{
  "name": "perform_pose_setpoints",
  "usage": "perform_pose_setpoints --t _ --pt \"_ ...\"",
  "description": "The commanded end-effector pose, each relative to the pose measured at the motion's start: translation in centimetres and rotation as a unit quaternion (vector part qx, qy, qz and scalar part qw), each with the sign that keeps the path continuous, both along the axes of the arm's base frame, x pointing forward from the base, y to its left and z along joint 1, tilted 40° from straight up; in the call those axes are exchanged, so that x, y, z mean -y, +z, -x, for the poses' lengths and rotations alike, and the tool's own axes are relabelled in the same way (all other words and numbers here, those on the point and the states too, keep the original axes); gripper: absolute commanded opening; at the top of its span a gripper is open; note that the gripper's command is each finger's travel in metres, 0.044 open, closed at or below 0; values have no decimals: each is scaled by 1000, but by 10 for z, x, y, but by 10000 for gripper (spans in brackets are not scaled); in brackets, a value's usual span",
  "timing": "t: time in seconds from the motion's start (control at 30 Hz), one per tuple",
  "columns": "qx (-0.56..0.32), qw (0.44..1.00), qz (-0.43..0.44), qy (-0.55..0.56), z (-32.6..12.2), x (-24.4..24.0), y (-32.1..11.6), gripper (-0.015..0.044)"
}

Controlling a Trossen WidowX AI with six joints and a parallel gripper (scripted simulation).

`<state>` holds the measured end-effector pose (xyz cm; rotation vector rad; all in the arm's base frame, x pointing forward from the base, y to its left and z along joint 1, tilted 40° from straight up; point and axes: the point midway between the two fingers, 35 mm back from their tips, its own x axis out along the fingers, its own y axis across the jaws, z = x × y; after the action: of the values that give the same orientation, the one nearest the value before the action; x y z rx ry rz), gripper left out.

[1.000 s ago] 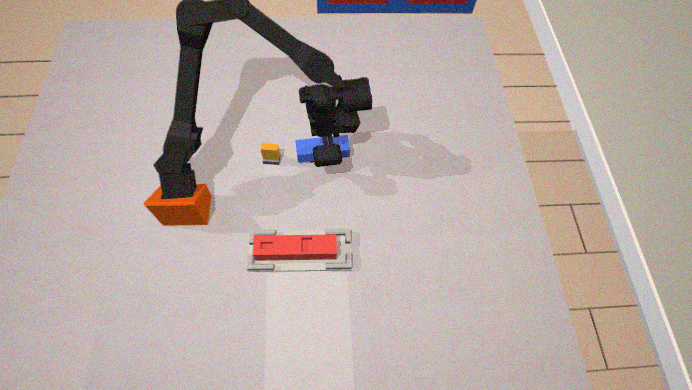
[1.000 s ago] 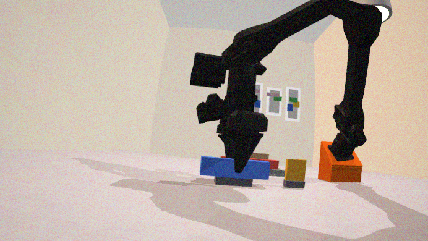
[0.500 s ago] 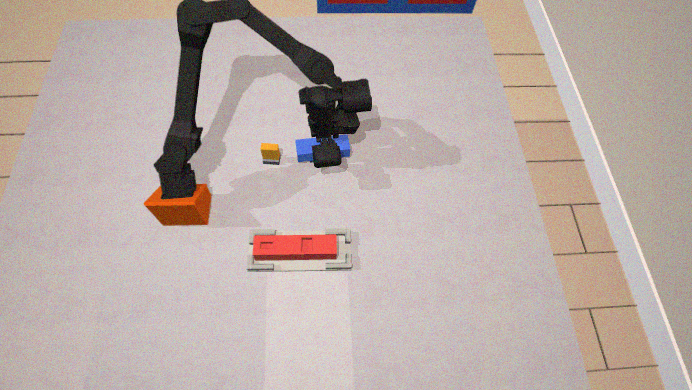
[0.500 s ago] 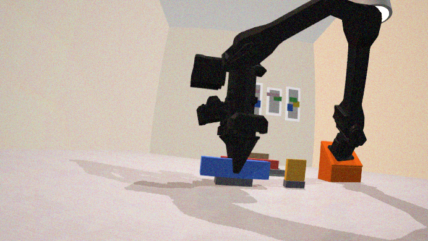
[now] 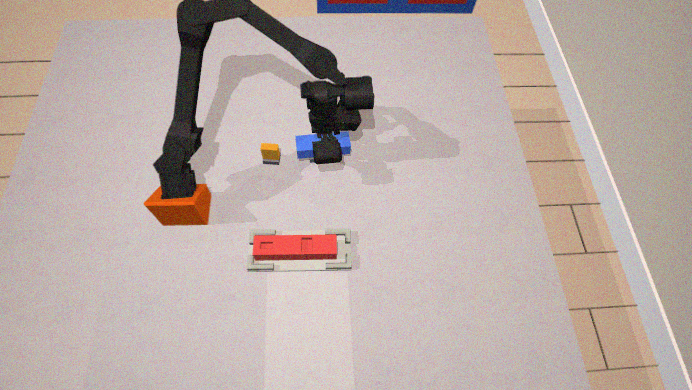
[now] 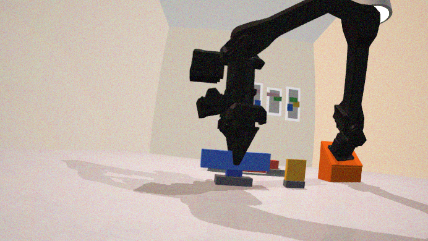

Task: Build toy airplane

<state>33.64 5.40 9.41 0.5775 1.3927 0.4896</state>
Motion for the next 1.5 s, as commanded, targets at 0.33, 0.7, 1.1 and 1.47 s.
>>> perform_pose_setpoints --t 0.33,0.7,1.1,1.47 --pt "2 1000 4 -1 1 31 31 0" --pt "3 1000 4 0 7 53 58 0" --pt "5 1000 2 0 16 70 82 0" --pt "55 996 17 61 13 92 60 0"
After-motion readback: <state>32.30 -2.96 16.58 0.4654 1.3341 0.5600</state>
